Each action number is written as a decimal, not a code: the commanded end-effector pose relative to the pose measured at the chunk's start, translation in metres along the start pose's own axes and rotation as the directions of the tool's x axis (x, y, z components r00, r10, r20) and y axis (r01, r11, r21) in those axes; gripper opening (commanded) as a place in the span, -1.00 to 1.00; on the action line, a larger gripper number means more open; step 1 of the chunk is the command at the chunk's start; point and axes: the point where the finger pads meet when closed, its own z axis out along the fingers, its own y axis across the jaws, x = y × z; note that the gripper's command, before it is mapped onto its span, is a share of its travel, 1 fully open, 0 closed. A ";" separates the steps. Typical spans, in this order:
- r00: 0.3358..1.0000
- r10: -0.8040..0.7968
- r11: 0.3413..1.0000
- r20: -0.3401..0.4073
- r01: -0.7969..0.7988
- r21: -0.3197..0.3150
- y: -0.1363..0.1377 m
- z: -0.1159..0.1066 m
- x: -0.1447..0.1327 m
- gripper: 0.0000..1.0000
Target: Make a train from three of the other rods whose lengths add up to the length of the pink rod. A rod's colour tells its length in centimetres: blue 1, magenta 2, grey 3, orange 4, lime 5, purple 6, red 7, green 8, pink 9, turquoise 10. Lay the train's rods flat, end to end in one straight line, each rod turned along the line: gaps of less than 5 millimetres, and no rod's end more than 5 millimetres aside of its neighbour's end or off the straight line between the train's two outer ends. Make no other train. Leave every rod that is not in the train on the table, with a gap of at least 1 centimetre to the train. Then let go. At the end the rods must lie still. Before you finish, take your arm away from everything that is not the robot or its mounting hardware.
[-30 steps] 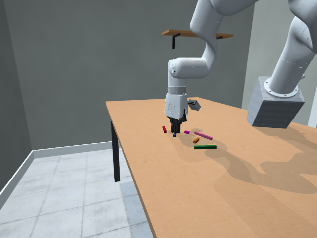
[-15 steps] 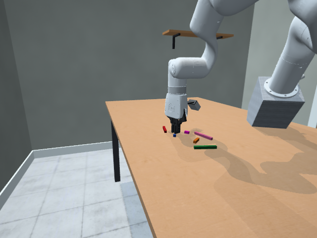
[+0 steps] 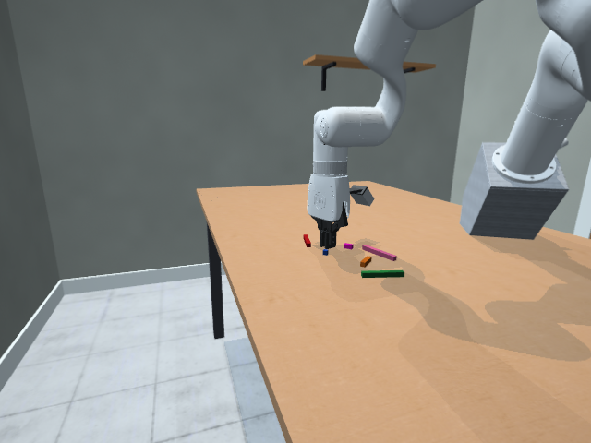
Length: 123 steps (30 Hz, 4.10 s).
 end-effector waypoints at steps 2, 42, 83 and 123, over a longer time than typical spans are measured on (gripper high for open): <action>1.000 -0.001 1.000 0.002 0.001 0.002 -0.001 -0.002 -0.001 -0.92; 0.997 -0.080 0.997 -0.021 0.080 0.016 0.068 -0.097 -0.038 -0.92; 0.958 -0.286 0.958 0.019 0.286 0.000 0.271 -0.101 -0.067 -0.92; 0.958 -0.287 0.958 0.001 0.287 0.003 0.271 -0.013 -0.070 -0.92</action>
